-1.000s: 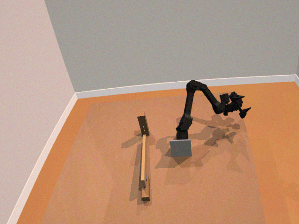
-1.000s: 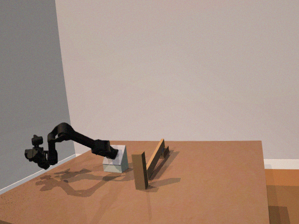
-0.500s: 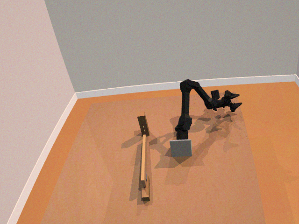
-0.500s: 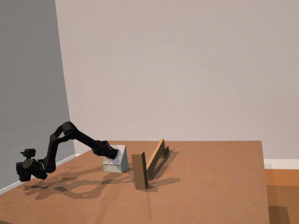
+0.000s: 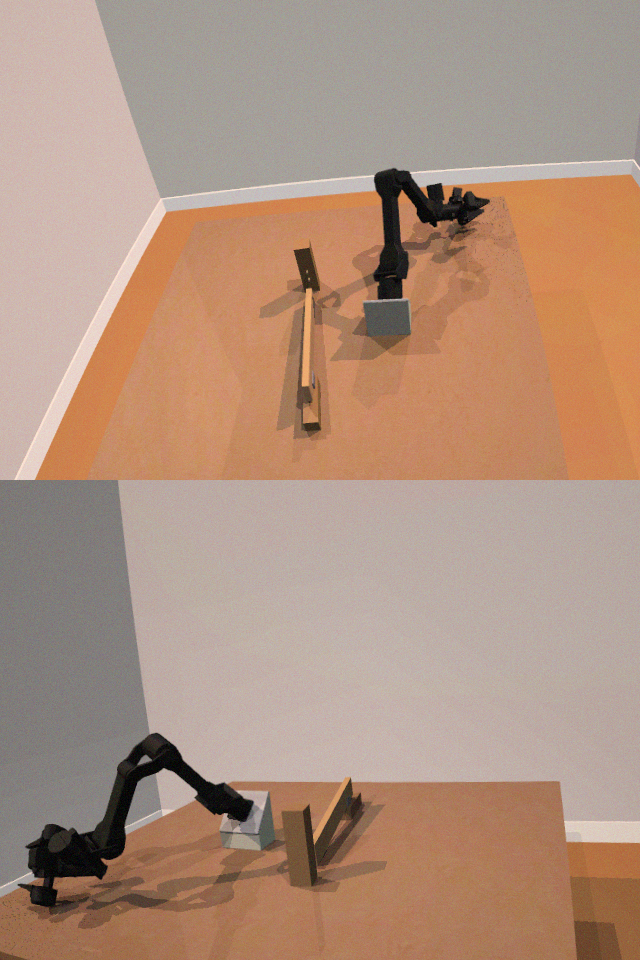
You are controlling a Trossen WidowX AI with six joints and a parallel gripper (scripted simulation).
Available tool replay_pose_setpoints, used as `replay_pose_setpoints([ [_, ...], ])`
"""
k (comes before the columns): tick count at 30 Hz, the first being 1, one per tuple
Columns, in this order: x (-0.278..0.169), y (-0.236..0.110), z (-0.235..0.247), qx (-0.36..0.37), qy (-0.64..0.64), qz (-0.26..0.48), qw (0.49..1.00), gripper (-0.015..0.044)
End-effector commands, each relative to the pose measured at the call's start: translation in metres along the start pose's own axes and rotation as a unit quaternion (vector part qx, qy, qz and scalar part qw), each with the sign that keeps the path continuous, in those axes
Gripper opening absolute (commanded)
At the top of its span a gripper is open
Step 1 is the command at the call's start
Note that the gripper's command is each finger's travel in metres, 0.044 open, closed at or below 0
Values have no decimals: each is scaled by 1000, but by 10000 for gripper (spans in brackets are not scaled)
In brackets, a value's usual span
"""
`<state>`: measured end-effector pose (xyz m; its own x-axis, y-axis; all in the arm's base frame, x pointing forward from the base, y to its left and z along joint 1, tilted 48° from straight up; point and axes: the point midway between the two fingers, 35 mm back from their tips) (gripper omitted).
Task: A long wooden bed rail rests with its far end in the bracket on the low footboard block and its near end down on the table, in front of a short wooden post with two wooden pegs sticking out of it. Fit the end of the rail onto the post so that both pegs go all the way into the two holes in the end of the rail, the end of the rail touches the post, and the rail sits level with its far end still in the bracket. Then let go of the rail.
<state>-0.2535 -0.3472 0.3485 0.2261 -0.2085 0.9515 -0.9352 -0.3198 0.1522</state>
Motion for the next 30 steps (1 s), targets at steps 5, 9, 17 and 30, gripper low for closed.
replay_pose_setpoints([
  [5, 54, -49, 42, 124, 117, -41, 985, 440],
  [9, 71, -73, 58, 173, 154, -48, 972, 440],
  [17, 109, -163, 112, 326, 229, -48, 916, 440],
  [30, 156, -343, 151, 569, 296, -4, 767, 440],
])
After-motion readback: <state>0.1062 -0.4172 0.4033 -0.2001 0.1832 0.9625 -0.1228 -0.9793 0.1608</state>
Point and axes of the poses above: the point midway between the two fingers, 35 mm back from their tips, its own y axis out along the fingers, its own z axis across the jaws, x = y × z, and after that the axes turned 10 degrees about -y, right-handed
